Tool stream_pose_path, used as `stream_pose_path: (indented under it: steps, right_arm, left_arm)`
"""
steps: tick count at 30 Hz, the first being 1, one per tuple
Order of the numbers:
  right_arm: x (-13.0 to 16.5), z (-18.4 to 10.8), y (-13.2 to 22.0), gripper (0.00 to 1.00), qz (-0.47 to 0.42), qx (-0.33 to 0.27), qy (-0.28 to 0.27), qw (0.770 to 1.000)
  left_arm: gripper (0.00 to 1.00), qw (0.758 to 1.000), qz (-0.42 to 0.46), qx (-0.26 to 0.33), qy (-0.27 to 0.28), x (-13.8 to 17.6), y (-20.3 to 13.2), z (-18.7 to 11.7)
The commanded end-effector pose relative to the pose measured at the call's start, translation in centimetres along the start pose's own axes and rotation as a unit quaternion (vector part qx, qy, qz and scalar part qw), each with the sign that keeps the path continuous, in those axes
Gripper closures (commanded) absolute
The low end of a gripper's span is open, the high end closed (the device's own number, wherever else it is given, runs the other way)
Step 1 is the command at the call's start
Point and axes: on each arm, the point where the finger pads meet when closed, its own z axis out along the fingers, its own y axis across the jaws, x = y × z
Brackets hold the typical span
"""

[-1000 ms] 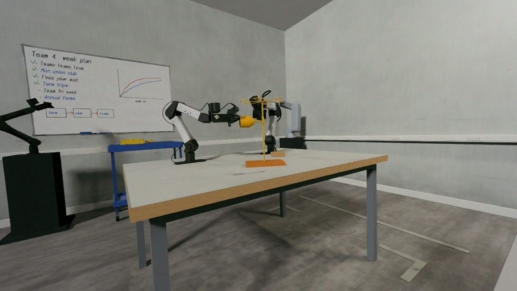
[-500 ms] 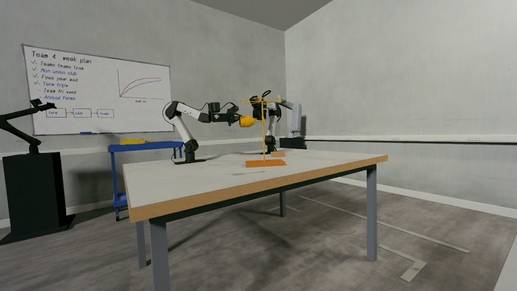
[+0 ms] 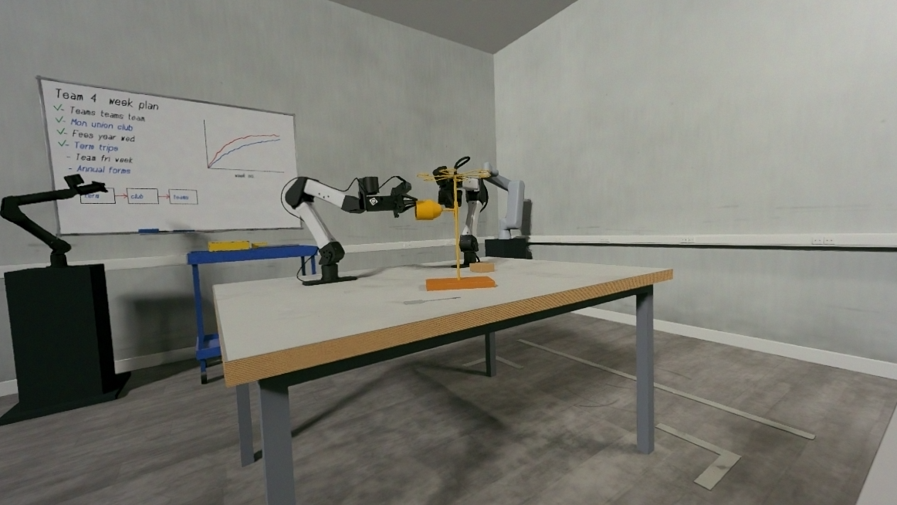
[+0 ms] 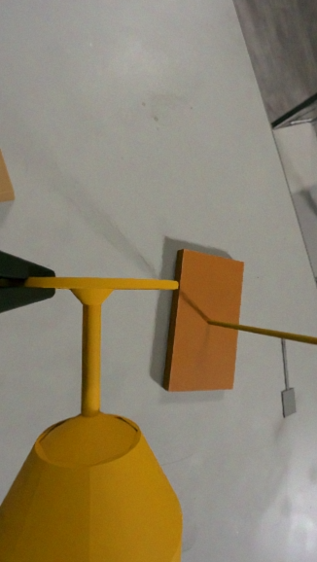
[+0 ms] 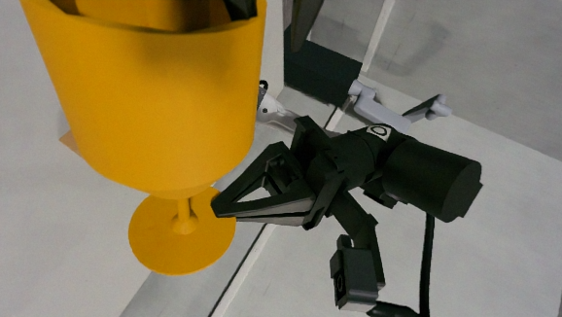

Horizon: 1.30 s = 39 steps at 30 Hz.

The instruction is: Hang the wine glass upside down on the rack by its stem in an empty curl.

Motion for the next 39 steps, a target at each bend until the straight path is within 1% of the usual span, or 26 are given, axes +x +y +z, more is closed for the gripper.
stream_pose_path:
  steps: [1, 5, 6, 11, 14, 18, 21, 22, 26, 39]
  right_arm:
    - [-1.2, 0.1, 3.0, 0.83, -0.035, -0.039, -0.015, 0.999]
    - [-1.4, -0.1, 2.9, 0.83, -0.036, -0.038, -0.019, 0.998]
    - [-1.5, -0.3, 3.6, 0.83, -0.043, -0.045, -0.022, 0.998]
    - [-1.5, -0.2, 3.3, 0.83, -0.04, -0.042, -0.02, 0.998]
    - [-1.5, -0.2, 3.3, 0.83, -0.04, -0.042, -0.02, 0.998]
    - [-1.5, -0.2, 3.3, 0.83, -0.04, -0.042, -0.02, 0.998]
    - [-1.5, -0.2, 3.3, 0.83, -0.04, -0.042, -0.02, 0.998]
    - [-1.5, -0.2, 3.3, 0.83, -0.04, -0.042, -0.02, 0.998]
    - [-1.5, -0.2, 3.3, 0.83, -0.04, -0.042, -0.02, 0.998]
    - [-1.5, -0.2, 3.3, 0.83, -0.04, -0.042, -0.02, 0.998]
  left_arm:
    - [1.0, 1.0, -0.006, 0.0, -0.011, -1.1, 0.1, -0.3]
    - [1.0, 1.0, -0.006, 0.002, -0.01, -1.1, 0.1, -0.3]
    - [1.0, 1.0, -0.006, 0.001, -0.011, -1.1, 0.1, -0.3]
    - [1.0, 1.0, -0.007, 0.004, -0.012, -1.0, 0.5, -0.6]
    - [1.0, 1.0, -0.001, 0.003, -0.007, -0.2, 0.4, 0.0]
    - [1.0, 1.0, 0.001, -0.005, -0.01, -0.3, 1.0, 0.0]
    - [1.0, 1.0, 0.002, 0.0, -0.007, -0.2, 0.8, 0.0]
    - [1.0, 1.0, 0.001, -0.008, -0.012, -0.8, 1.1, -0.1]
    - [1.0, 1.0, 0.004, -0.004, -0.006, -0.1, 1.3, 0.0]
    - [1.0, 1.0, -0.002, -0.011, -0.014, -0.7, 2.1, -0.1]
